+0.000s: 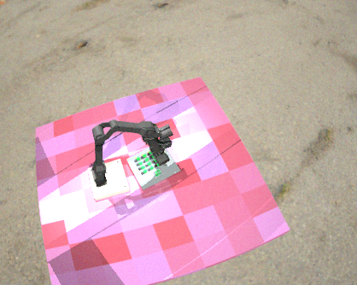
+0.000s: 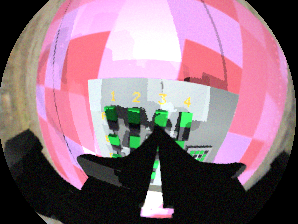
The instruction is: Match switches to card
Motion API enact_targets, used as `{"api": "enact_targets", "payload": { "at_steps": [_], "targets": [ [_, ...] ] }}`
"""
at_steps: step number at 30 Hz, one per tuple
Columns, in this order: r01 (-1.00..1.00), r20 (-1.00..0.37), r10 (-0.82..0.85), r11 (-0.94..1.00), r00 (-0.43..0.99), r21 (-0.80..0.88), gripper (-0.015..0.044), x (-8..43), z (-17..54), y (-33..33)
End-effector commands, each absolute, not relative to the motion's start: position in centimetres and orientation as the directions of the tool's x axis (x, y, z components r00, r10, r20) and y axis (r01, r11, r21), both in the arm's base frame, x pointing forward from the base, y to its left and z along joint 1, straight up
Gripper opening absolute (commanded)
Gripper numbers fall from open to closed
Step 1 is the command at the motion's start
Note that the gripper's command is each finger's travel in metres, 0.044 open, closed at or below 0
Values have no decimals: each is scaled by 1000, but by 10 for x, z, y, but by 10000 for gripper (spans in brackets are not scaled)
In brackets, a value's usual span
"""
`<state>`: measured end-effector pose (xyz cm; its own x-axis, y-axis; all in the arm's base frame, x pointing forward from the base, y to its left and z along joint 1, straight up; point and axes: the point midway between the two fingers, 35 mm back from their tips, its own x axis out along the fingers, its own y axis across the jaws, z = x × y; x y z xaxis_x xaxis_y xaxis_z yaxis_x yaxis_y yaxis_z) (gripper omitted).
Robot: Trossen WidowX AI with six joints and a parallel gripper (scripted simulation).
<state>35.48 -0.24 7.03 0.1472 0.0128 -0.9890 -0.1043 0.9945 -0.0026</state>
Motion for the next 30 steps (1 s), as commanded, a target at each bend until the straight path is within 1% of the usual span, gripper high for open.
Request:
{"api": "enact_targets", "payload": {
  "at_steps": [1, 6, 8, 12, 16, 18, 20, 24, 30],
  "targets": [
    [-104, -989, 13, 995, 146, -3, 0, 355, 72, -2],
    [-101, -993, 8, 995, 122, -5, 0, 350, 126, -3],
    [-101, -993, 7, 995, 118, -5, 0, 348, 134, -3],
    [-101, -993, 7, 995, 118, -5, 0, 347, 134, -5],
    [-101, -993, 4, 995, 115, -8, 0, 318, 131, -33],
    [-101, -993, 3, 995, 115, -8, 0, 312, 129, -38],
    [-101, -993, 4, 995, 116, -8, 0, 312, 127, -38],
    [-101, -990, 6, 995, 139, -8, 0, 315, 97, -38],
    [-101, -990, 6, 995, 140, -8, 0, 315, 90, -38]
  ]
}}
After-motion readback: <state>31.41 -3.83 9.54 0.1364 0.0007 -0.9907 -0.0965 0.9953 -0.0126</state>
